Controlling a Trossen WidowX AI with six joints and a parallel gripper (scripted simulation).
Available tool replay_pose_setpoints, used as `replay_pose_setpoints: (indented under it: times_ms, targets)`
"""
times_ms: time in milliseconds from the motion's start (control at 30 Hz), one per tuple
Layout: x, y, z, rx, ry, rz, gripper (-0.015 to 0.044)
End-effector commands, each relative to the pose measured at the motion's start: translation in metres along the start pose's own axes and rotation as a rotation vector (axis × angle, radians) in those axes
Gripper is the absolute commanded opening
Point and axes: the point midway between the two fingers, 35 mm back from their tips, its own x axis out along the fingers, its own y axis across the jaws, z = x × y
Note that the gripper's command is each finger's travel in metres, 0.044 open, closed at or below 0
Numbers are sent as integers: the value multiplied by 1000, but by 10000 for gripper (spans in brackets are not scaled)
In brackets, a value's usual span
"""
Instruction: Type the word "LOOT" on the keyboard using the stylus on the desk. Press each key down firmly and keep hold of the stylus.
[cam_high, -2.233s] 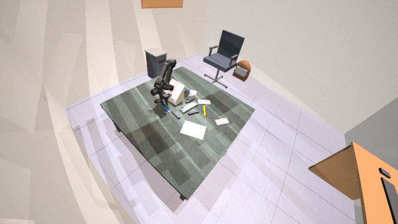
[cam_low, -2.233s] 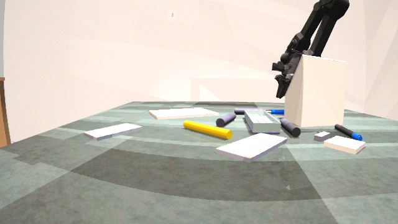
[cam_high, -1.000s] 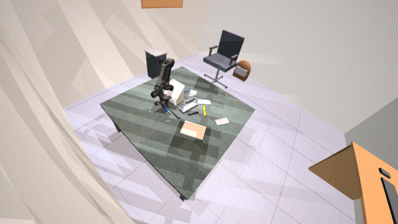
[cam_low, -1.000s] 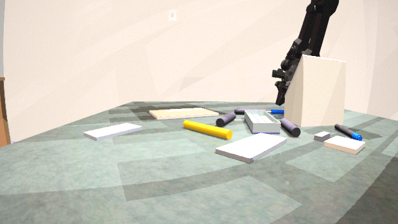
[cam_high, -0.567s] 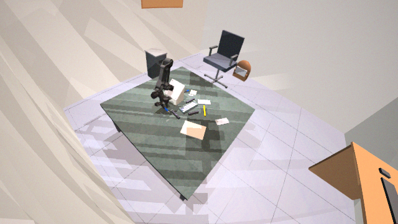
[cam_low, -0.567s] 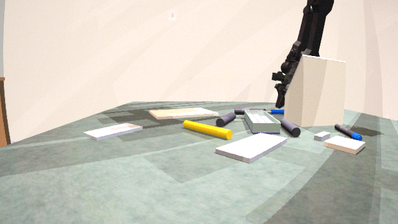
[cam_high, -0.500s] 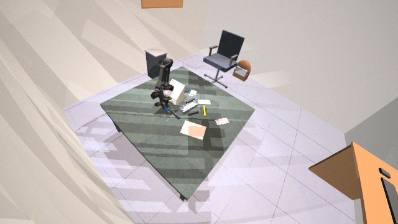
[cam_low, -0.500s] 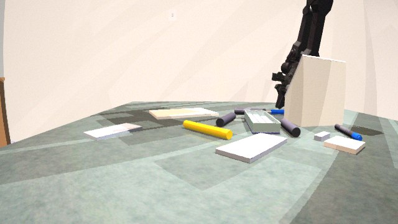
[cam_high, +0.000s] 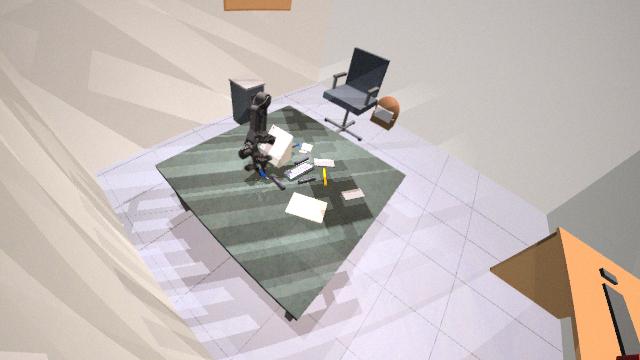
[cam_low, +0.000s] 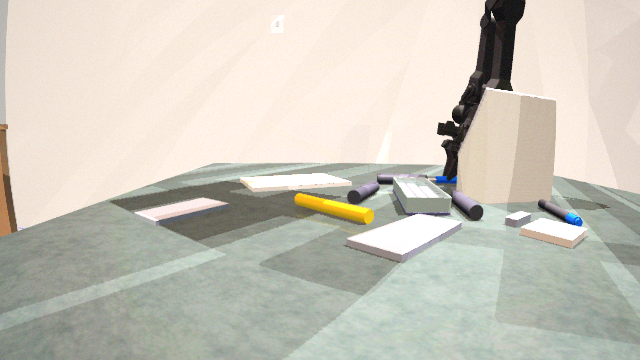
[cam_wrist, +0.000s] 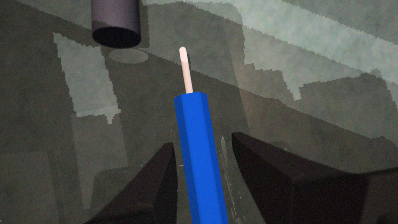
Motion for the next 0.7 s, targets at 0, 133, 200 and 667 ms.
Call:
replay_pose_setpoints:
  times_ms: [0,133,200,667]
  targets:
    - [3,2,-2,0,-1,8,150]
    - [3,2,-2,0,-1,8,150]
    - [2,1,-2,1,1,3,97]
    - [2,1,-1,1,1,3,0]
